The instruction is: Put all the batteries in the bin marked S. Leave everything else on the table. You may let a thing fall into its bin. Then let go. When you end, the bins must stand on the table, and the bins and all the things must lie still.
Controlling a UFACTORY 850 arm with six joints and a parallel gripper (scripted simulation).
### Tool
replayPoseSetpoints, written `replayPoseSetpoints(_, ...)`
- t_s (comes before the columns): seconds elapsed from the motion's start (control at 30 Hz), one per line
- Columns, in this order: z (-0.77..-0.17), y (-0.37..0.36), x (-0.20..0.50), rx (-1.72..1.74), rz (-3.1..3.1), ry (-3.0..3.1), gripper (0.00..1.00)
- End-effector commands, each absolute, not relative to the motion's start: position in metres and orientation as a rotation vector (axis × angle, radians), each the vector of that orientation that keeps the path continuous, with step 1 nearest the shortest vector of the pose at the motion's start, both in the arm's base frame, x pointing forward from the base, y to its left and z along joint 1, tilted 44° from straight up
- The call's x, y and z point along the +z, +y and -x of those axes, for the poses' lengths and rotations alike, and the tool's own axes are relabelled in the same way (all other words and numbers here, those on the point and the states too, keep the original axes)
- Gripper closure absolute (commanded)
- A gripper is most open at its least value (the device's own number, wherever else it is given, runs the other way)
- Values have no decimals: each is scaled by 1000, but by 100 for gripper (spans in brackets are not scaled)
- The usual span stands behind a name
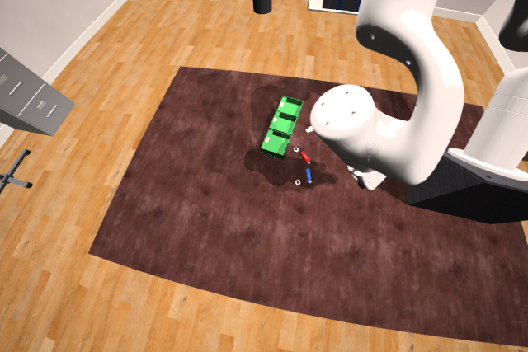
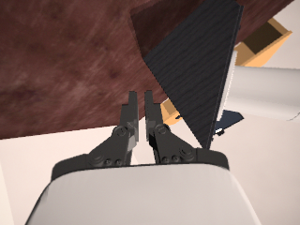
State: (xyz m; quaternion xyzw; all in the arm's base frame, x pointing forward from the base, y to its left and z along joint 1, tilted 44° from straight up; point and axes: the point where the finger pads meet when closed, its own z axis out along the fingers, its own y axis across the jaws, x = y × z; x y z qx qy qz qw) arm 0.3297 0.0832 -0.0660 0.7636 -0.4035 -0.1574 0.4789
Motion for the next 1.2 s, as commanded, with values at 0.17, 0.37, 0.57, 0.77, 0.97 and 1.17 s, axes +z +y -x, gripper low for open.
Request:
replayPoseSetpoints(0.17, -366, 68, -52, -332, -2022, -822, 93)
replayPoseSetpoints(0.37, -389, 61, -42, -294, -2112, -700, 93)
replayPoseSetpoints(0.57, -413, 54, -31, -253, -2192, -570, 93)
replayPoseSetpoints(0.77, -435, 49, -21, -209, -2259, -433, 93)
replayPoseSetpoints(0.97, -458, 45, -8, -162, -2314, -289, 93)
replayPoseSetpoints(1.17, -480, 42, 6, -115, -2355, -140, 93)
